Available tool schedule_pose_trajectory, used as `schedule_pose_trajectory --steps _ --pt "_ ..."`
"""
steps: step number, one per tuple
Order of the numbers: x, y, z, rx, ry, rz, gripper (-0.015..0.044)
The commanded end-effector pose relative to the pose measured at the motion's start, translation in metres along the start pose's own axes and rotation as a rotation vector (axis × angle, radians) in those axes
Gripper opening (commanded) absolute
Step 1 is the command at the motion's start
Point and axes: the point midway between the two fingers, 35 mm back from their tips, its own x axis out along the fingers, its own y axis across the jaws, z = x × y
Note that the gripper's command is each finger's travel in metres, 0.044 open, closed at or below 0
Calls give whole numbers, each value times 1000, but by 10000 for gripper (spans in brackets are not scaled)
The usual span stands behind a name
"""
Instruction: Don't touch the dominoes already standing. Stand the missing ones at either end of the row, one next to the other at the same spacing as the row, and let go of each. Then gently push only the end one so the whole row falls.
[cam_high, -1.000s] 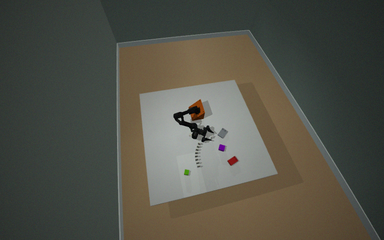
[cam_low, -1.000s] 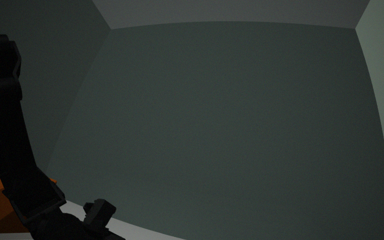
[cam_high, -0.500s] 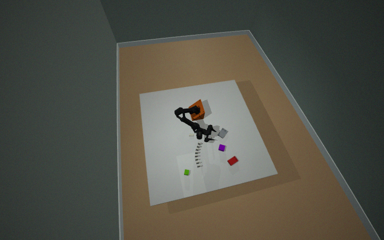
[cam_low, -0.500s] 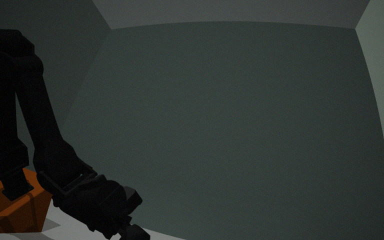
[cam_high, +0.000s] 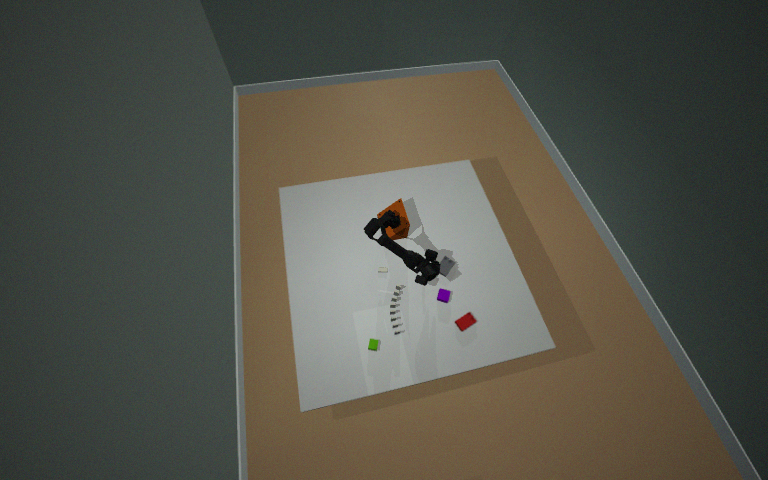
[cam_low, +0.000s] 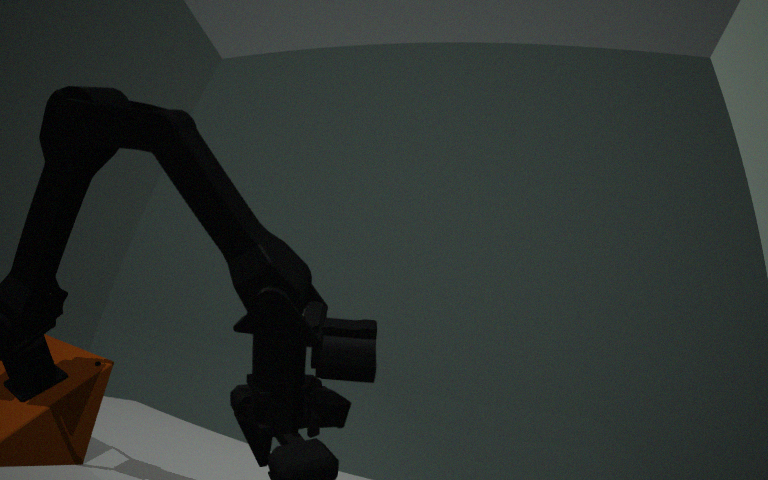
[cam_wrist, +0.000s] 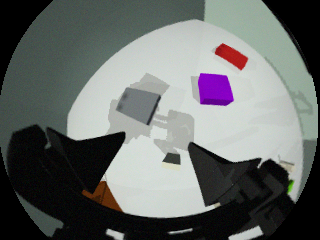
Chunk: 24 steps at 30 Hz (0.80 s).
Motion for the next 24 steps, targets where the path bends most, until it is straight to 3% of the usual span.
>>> schedule_pose_trajectory --steps 1,13,20,24 --pt "-51 6 3 -80 345 -271 440" --pt "-58 6 3 -98 380 -312 440" --pt "-7 -13 -17 -98 381 -314 440" --pt "-2 -15 -20 -97 381 -314 440"
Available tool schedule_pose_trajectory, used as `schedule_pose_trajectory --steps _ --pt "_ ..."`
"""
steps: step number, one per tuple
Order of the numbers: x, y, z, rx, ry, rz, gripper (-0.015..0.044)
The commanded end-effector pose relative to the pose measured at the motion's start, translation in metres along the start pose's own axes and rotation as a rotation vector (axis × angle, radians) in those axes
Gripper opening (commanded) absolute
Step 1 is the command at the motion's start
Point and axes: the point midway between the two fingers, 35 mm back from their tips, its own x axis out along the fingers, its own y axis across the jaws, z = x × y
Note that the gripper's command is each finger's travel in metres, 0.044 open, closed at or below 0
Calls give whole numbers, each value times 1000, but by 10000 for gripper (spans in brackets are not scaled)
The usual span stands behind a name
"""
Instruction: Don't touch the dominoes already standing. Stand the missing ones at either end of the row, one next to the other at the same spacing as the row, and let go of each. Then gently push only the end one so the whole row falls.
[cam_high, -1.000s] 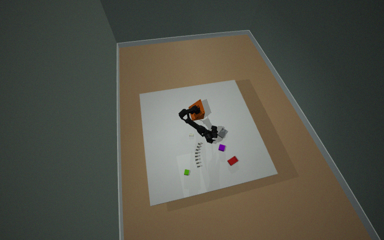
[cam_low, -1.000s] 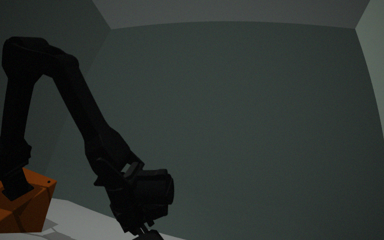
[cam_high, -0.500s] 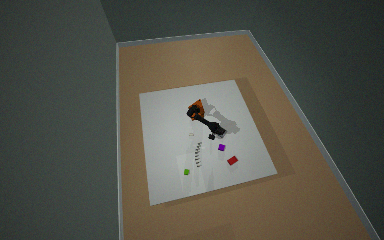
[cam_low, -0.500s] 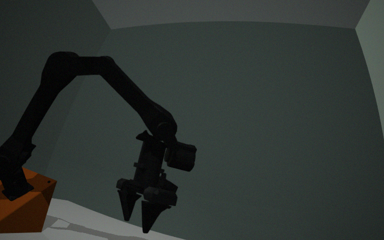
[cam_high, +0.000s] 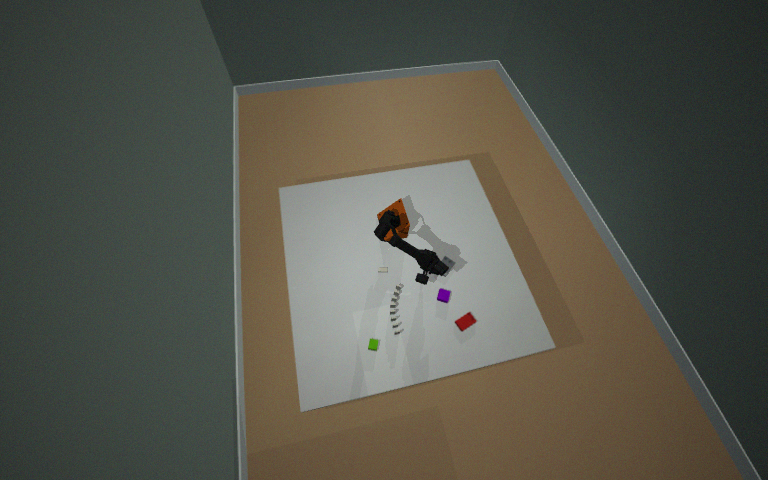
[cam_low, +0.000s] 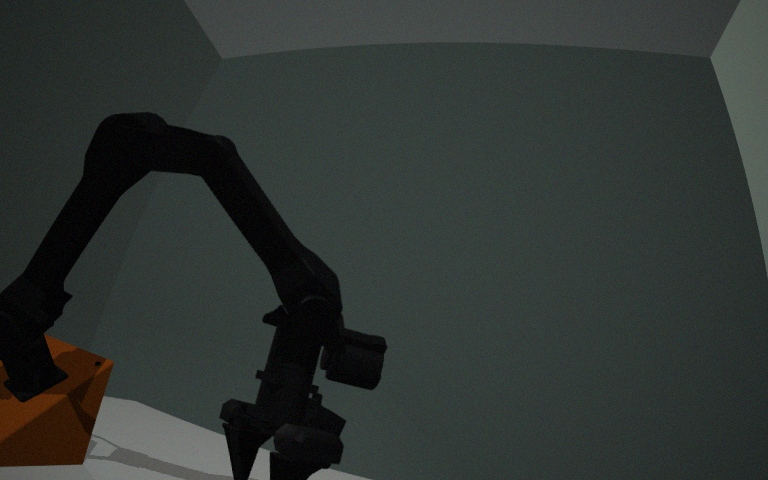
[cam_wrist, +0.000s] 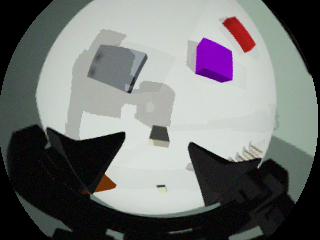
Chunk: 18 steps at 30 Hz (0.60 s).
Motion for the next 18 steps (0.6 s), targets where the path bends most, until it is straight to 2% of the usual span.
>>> schedule_pose_trajectory --steps 1,11,18 --pt "4 0 1 -6 -7 -14 440" --pt "18 0 1 -6 -6 -15 440" --pt "18 0 1 -6 -6 -15 256"
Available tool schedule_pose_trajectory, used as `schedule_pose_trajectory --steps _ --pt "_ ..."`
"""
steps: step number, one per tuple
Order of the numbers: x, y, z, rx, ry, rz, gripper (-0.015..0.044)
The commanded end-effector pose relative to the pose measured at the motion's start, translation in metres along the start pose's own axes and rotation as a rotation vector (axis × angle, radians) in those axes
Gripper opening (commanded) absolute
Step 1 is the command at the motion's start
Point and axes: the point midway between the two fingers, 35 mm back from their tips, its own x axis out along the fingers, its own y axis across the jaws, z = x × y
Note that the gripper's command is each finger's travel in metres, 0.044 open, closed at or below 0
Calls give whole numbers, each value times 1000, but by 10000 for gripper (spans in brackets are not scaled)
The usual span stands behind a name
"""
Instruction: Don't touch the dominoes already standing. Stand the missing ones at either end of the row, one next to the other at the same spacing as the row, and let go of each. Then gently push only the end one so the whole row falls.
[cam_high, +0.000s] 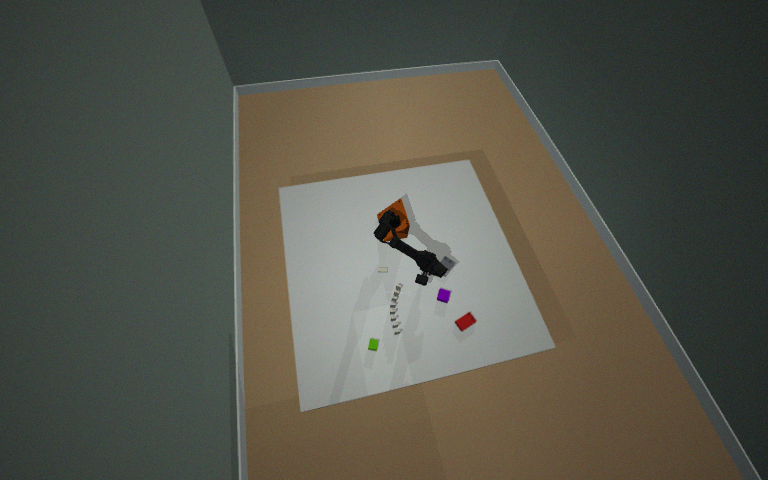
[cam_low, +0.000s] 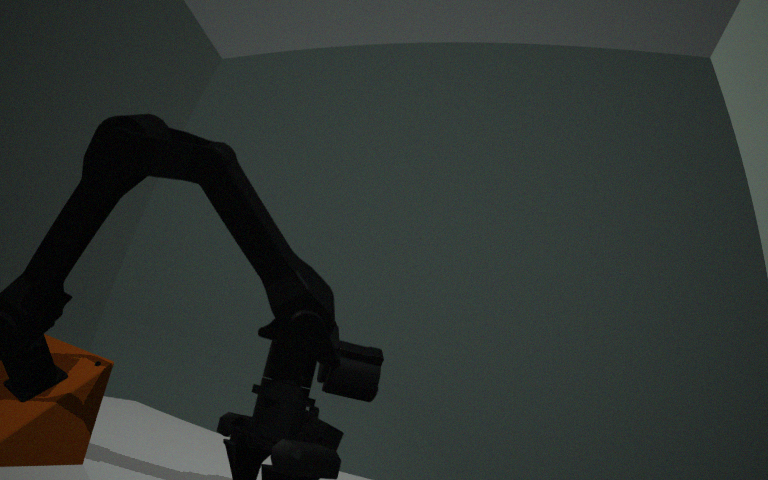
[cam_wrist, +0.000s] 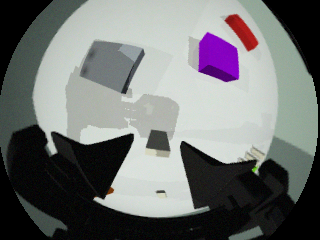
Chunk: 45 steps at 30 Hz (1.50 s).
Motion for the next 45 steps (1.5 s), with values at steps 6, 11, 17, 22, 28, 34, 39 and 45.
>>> schedule_pose_trajectory --steps 6,11,17,22,28,34,39,45 --pt "1 0 0 -5 2 -6 107" --pt "1 0 0 -5 2 -6 107" --pt "-10 -1 2 -5 0 -4 107" --pt "-92 -2 7 -4 -5 2 107" --pt "-135 1 1 -2 -2 3 107" --pt "-136 -26 -24 417 -5 4 107" --pt "-137 -61 -64 1020 -4 2 107" --pt "-135 -87 -103 1563 -1 -8 107"
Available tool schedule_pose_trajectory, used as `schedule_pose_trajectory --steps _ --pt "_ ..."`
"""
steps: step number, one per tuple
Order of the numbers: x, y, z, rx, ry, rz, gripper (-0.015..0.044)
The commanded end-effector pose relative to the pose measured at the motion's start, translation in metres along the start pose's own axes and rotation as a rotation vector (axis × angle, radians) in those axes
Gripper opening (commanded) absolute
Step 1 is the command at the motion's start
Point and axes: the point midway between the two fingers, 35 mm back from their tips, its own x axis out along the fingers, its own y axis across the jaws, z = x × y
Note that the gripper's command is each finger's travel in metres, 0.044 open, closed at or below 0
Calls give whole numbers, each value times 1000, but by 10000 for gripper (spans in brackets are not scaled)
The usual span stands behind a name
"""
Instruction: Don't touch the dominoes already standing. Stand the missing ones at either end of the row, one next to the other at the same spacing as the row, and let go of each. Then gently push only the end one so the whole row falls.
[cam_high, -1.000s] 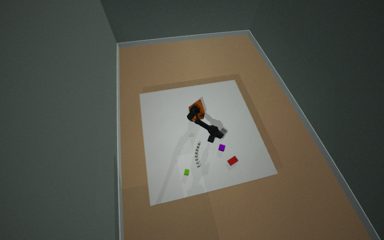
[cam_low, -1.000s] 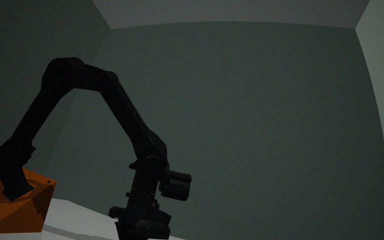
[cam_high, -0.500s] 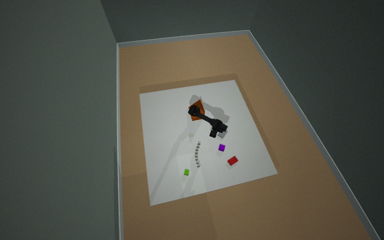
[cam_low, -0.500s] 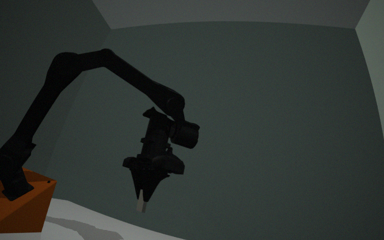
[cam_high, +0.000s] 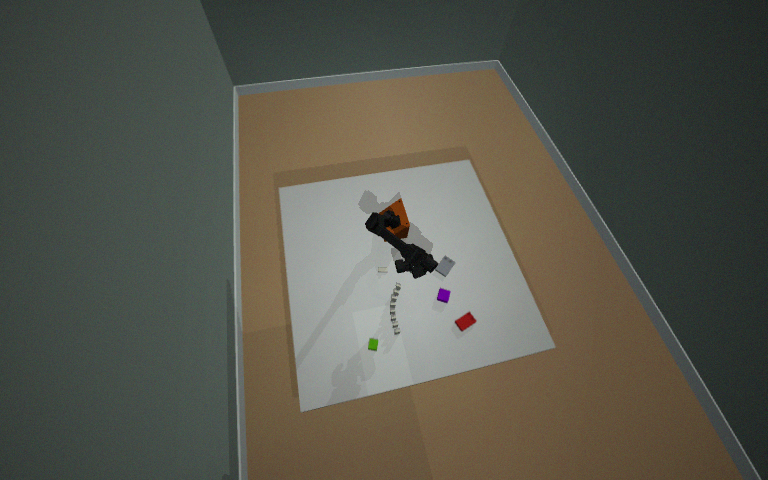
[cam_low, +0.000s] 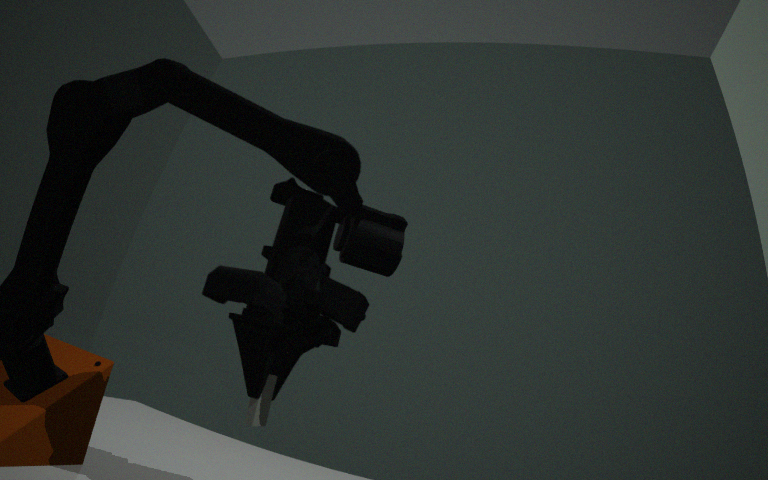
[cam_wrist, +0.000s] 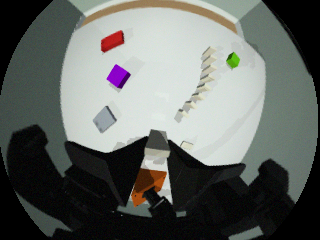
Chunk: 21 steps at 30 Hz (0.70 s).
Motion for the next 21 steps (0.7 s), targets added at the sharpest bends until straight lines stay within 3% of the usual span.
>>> schedule_pose_trajectory --steps 1,12,21 --pt "0 -51 -1 557 -10 -19 107" --pt "0 -51 -1 557 -10 -19 107" --pt "43 -50 5 557 -10 -14 107"
